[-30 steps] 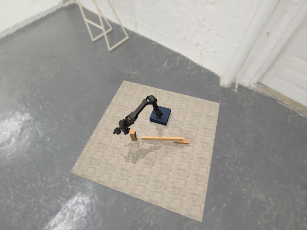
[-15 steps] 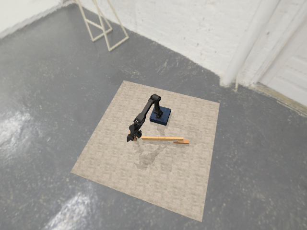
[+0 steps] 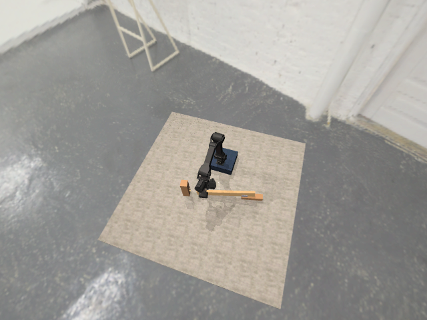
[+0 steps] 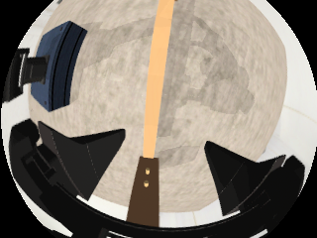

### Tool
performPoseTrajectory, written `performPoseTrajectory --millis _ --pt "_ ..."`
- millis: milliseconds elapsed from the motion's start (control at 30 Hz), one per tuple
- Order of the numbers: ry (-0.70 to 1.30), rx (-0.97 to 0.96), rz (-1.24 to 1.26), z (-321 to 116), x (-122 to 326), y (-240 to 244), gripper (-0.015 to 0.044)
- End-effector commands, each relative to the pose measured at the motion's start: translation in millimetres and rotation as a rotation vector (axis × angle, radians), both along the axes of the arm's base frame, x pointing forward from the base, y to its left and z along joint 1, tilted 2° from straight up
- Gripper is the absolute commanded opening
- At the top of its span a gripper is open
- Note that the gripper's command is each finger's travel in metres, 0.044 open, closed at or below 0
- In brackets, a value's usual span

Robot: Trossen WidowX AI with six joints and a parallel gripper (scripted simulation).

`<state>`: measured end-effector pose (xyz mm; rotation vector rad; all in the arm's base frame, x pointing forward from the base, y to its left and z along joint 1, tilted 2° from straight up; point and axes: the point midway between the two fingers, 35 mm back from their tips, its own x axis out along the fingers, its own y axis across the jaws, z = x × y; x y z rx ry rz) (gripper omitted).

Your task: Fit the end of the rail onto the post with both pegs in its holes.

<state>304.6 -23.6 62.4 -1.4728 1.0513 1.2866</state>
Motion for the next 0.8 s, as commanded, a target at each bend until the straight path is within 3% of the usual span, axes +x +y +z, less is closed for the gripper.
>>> performPoseTrajectory --millis 0,767 --pt "0.109 0.035 0.009 -12.2 -20.0 10.2 0.0440" --pt "0.109 0.035 0.009 -42.4 -17.6 9.6 0.0440"
